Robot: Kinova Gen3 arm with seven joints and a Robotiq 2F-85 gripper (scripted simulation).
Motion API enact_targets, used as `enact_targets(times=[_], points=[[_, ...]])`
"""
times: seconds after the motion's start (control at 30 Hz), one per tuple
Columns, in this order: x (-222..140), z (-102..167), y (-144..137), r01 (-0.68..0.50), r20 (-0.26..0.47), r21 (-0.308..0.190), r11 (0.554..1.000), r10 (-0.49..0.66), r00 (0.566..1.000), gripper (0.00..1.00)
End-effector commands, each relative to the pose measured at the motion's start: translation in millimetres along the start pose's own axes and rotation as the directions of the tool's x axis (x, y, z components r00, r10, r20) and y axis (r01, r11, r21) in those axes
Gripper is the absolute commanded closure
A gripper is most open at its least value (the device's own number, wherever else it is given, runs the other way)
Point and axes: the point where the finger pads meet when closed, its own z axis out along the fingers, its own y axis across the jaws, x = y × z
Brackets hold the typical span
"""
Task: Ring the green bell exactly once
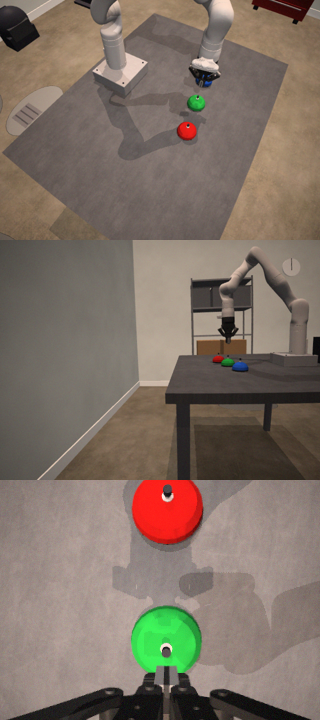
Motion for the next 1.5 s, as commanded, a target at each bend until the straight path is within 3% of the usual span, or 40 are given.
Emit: enact_targets(times=[0.0,0.53,1.47], points=[[0,-1,0,0.0,0.0,0.002,1.0,0.0,1.0,1.0],[0,6,-1,0.0,0.0,0.002,1.0,0.0,1.0,1.0],[0,46,-1,0.0,0.0,0.002,1.0,0.0,1.0,1.0]])
